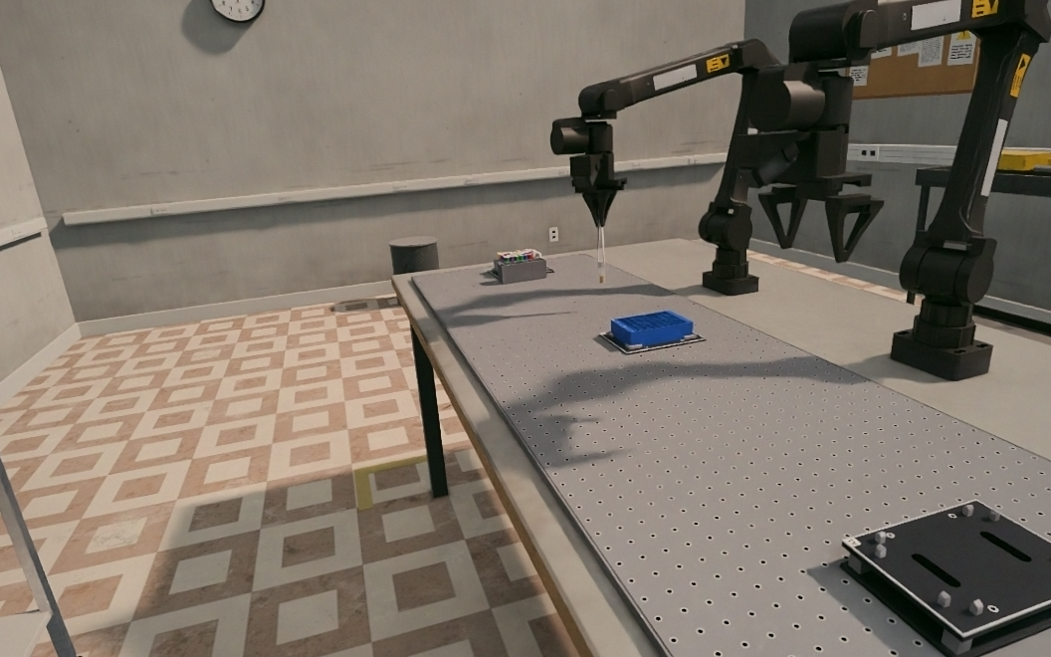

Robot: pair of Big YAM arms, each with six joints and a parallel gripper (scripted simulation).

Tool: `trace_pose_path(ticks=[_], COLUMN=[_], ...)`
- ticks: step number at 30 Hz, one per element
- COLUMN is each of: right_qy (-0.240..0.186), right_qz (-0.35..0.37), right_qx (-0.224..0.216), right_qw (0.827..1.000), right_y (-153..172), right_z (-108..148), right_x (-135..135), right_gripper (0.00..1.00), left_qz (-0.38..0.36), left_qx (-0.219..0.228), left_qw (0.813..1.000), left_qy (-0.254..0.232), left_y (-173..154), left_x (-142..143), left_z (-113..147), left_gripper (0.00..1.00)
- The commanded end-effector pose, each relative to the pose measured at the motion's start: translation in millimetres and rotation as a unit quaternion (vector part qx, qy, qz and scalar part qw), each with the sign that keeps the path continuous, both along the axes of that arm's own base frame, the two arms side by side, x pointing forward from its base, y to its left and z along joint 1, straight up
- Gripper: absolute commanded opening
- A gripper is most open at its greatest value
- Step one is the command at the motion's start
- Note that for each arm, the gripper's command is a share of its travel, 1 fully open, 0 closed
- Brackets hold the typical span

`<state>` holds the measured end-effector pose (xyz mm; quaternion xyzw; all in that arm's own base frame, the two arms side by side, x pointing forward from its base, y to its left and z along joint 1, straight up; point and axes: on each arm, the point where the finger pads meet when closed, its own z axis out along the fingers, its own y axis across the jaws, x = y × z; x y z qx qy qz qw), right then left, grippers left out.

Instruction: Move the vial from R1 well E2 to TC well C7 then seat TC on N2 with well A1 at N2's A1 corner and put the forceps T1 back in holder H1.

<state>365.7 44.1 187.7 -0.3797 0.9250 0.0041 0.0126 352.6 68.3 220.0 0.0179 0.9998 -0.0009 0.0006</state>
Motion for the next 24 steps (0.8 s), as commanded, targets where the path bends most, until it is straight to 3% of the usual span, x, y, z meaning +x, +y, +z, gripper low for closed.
trace_pose_path(ticks=[1,24], right_qy=[-0.014,-0.013], right_qz=[-0.006,-0.006], right_qx=[0.000,0.001], right_qw=[1.000,1.000], right_y=[7.6,39.2], right_z=[5.4,4.6], right_x=[1.0,-3.7], right_gripper=[0.09,0.09], left_qz=[0.003,0.003], left_qx=[0.004,0.004], left_qw=[1.000,1.000], left_qy=[-0.017,-0.017], left_y=[2.8,2.8], left_x=[8.3,8.3], left_z=[13.9,13.9], left_gripper=[1.00,1.00])
